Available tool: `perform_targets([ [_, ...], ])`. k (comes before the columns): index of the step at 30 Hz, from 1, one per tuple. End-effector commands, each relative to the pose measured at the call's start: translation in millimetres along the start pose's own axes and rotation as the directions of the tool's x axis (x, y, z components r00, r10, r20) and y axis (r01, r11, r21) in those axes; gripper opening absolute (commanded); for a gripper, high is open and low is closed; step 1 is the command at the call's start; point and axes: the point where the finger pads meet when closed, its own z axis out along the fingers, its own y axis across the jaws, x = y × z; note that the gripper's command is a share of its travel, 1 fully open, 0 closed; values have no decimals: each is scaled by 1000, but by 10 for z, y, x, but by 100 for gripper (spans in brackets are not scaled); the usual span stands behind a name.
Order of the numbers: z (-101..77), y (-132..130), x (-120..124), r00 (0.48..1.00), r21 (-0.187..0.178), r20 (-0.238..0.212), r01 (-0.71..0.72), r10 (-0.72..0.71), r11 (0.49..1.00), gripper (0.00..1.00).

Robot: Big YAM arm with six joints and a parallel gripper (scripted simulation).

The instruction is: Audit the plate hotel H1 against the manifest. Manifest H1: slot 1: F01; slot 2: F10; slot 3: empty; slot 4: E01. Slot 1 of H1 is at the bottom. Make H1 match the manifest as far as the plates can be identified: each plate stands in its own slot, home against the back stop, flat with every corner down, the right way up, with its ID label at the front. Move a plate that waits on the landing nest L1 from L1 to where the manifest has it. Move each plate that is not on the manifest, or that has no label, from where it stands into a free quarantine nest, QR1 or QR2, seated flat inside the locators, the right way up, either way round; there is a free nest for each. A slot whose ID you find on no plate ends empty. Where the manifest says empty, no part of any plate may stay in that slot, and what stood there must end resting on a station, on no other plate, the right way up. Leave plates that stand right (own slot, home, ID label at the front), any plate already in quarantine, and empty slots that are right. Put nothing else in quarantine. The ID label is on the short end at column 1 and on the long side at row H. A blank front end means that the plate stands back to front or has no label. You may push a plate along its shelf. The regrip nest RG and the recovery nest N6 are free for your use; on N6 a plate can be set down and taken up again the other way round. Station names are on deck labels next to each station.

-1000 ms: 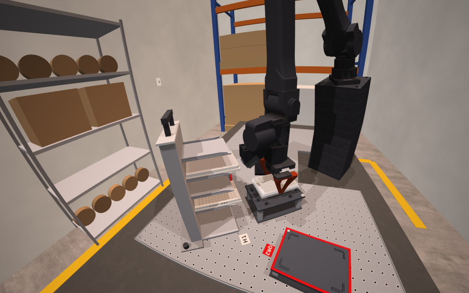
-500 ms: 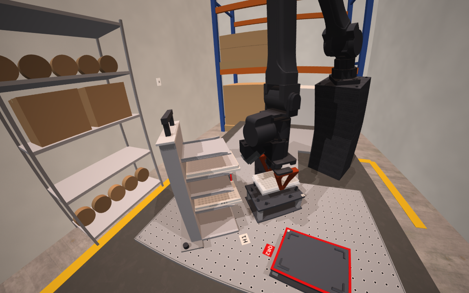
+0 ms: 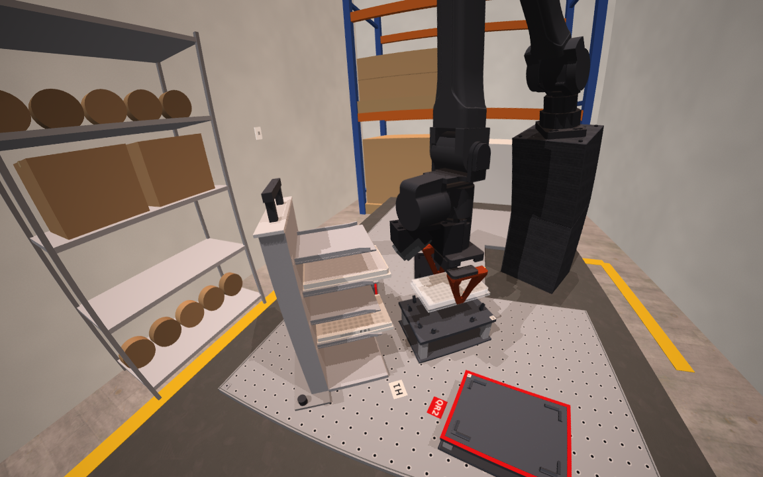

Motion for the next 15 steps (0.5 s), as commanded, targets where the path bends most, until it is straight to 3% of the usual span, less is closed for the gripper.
perform_targets([
  [1, -110, 16, -88, 1000, -4, 20, 2, -2, 1000, 86],
  [9, -161, 0, -59, 1000, -2, 14, 2, -2, 1000, 86],
  [10, -94, -20, -3, 1000, 2, -1, 1, -1, 1000, 86],
  [15, -229, -3, -72, 1000, -3, 18, 2, -2, 1000, 86],
])
